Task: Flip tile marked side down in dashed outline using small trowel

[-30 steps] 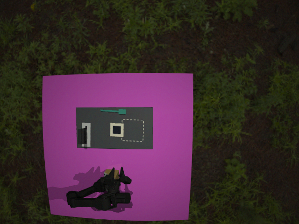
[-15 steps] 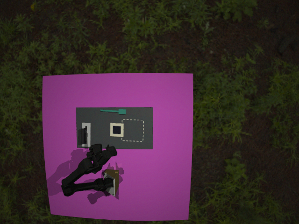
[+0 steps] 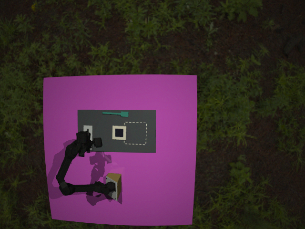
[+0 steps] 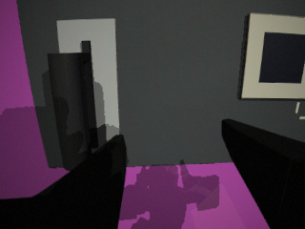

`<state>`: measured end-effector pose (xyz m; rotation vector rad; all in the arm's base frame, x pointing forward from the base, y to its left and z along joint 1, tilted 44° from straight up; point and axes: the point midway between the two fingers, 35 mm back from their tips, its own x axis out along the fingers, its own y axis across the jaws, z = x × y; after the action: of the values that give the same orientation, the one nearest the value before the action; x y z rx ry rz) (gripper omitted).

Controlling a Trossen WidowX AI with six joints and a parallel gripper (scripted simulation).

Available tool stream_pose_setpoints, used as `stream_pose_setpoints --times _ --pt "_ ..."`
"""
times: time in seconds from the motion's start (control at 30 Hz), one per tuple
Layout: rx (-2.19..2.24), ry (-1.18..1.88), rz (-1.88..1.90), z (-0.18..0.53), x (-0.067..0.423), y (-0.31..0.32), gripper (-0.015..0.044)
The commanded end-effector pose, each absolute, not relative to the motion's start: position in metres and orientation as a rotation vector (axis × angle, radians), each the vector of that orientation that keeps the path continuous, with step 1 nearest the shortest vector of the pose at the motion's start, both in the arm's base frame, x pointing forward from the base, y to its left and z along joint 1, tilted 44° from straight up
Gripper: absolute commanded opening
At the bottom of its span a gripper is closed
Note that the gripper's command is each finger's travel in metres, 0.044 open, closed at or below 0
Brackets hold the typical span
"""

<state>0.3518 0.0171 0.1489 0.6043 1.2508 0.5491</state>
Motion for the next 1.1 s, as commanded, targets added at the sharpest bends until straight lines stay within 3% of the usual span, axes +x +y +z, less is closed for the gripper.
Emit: stream_pose_setpoints --times 0.0,0.13,1.07 --pt "0.669 1.347 0.510 0.164 0.357 0.083 0.0270" --pt "0.706 1.400 0.489 0.170 0.353 0.119 0.0270" --pt "0.707 1.400 0.490 0.147 0.358 0.142 0.0270"
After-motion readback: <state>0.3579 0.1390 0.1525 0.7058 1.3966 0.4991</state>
